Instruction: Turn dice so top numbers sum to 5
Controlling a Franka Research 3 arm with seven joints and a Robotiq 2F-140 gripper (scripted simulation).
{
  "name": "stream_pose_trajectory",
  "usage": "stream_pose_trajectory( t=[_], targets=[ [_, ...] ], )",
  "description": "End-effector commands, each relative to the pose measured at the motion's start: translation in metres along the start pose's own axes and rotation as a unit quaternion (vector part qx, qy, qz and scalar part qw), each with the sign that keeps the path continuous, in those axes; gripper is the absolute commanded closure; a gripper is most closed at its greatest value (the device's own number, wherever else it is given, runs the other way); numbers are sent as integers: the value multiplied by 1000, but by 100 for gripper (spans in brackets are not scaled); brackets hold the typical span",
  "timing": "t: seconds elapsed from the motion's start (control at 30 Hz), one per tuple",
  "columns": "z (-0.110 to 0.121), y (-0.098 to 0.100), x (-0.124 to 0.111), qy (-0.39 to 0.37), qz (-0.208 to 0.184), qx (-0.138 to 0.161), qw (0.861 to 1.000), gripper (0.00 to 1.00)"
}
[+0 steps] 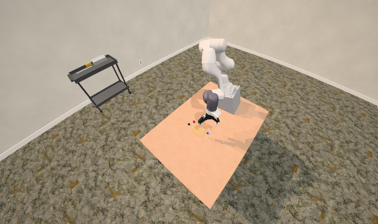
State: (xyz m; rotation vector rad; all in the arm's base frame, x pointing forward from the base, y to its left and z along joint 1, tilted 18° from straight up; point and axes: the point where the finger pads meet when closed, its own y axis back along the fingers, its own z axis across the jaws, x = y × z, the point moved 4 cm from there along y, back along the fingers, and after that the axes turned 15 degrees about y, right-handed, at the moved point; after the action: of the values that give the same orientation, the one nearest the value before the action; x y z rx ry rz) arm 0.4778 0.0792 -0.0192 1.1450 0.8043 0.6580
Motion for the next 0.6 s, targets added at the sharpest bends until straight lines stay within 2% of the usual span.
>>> stream_pose_trajectory(
  t=[0.0,0.53,0.57],
  targets=[
    [-2,4,-7,10,-13,6,1000,0],
    [-1,4,-9,12,-13,6,1000,0],
    [7,3,-20,24,-13,6,1000,0]
  ],
)
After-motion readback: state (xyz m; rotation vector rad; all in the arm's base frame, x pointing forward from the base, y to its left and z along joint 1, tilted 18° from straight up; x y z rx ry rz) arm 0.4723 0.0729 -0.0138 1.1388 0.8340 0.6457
